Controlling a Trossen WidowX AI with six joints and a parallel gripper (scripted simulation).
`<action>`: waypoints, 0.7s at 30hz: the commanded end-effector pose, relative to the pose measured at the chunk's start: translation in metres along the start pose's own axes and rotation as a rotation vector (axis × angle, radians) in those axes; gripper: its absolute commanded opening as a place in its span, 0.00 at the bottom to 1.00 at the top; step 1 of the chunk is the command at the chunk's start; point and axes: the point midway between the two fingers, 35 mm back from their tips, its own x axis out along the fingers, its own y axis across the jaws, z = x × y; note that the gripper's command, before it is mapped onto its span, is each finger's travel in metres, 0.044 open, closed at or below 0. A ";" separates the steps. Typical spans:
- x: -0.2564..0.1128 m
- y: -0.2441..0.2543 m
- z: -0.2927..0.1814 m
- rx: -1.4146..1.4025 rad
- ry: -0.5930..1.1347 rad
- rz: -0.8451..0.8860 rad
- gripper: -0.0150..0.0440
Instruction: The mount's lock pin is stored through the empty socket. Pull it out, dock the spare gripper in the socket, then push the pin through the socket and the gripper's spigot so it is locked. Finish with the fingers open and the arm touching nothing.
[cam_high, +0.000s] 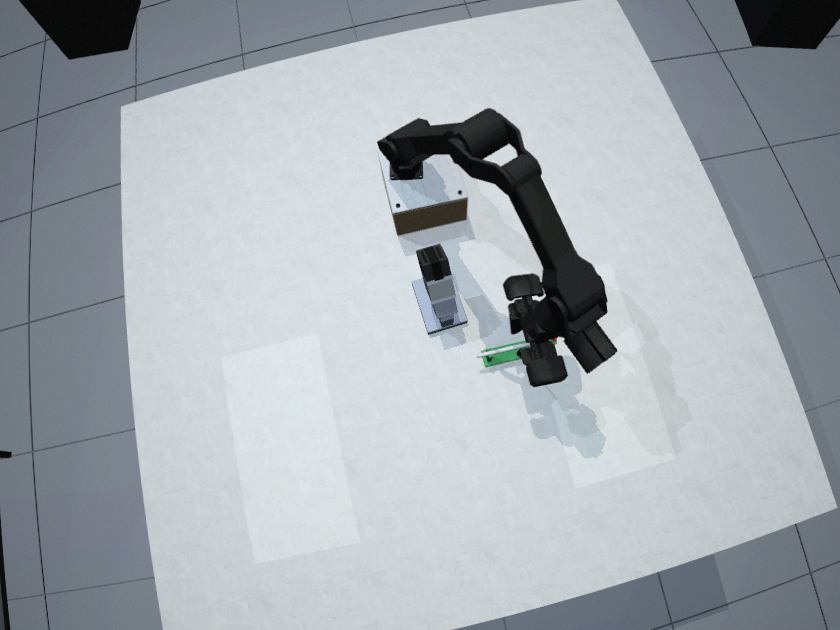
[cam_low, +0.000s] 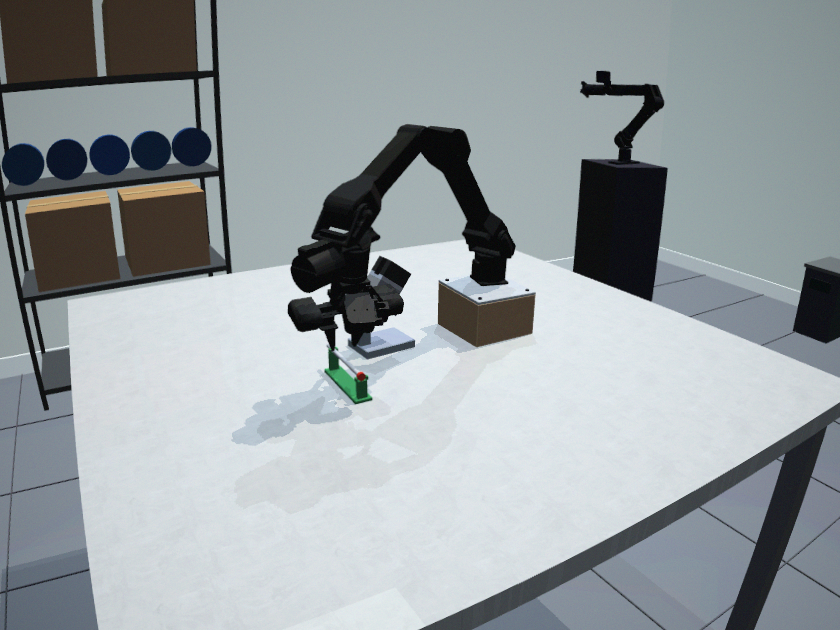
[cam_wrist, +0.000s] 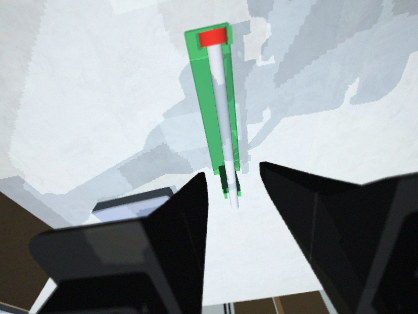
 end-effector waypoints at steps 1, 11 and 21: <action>0.006 0.000 0.002 -0.006 -0.005 0.002 0.56; 0.022 -0.001 0.007 -0.006 -0.005 0.002 0.56; 0.038 -0.001 0.012 -0.006 -0.005 0.002 0.56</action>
